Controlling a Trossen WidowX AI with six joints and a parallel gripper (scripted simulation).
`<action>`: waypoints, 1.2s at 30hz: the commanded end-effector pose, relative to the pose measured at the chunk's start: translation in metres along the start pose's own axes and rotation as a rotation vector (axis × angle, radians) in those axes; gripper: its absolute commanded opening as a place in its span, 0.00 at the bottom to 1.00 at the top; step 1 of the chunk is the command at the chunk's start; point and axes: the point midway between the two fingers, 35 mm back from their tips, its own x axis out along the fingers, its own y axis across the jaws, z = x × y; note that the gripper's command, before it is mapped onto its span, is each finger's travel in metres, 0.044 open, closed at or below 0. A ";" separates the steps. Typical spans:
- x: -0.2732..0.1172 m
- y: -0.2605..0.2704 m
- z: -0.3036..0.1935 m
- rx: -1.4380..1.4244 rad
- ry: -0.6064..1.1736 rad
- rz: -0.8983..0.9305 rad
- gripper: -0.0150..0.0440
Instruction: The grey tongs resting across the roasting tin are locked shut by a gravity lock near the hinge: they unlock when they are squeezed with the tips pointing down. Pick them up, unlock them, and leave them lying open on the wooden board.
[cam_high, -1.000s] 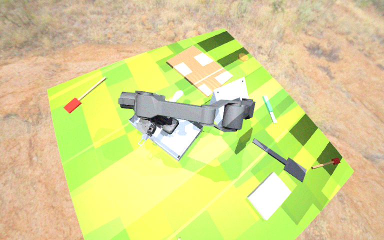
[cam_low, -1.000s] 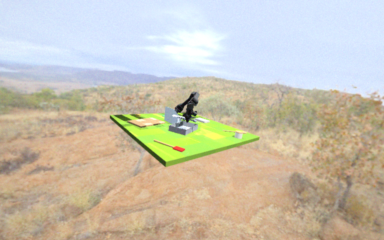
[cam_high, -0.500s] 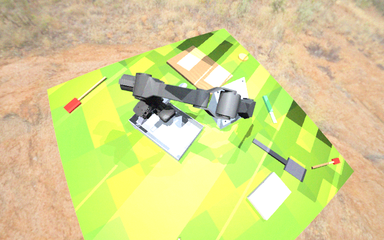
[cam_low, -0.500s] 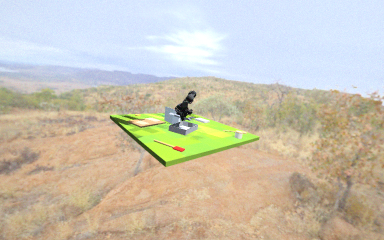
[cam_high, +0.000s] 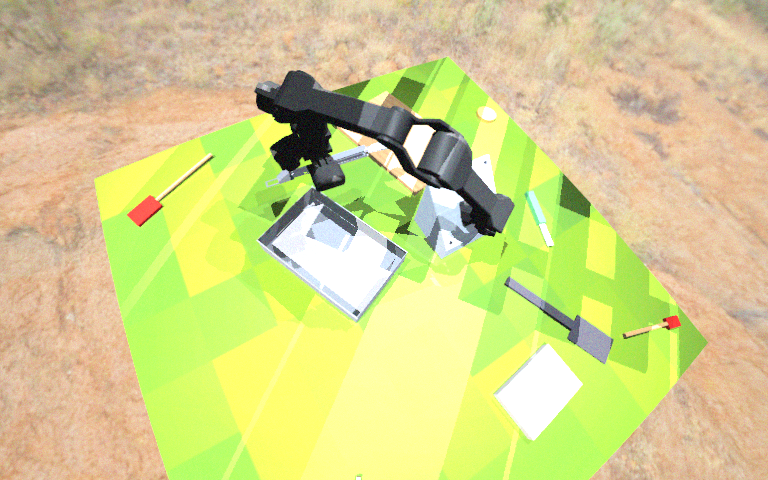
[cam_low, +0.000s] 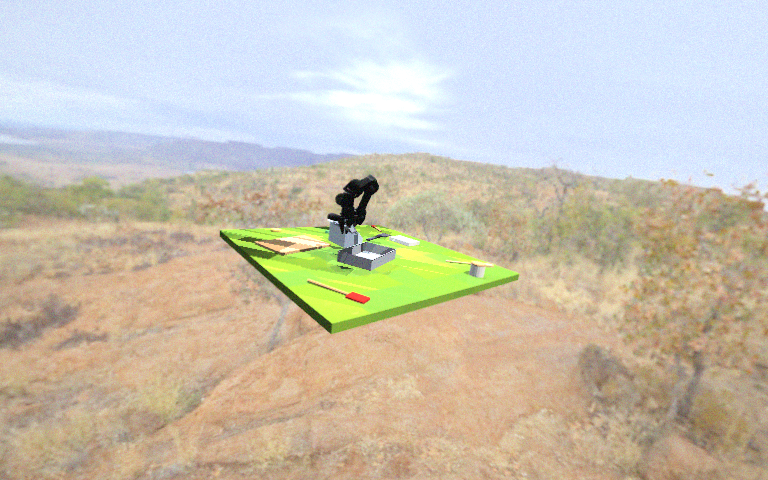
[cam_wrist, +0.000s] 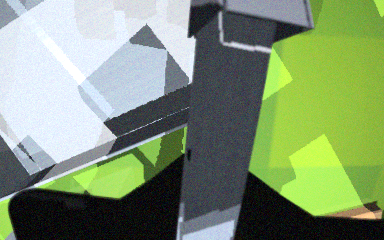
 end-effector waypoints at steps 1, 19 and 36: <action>-0.010 -0.025 -0.018 0.103 -0.004 -0.010 0.00; -0.021 -0.084 -0.084 0.398 -0.005 0.001 0.00; -0.031 -0.134 -0.202 0.852 -0.004 -0.022 0.00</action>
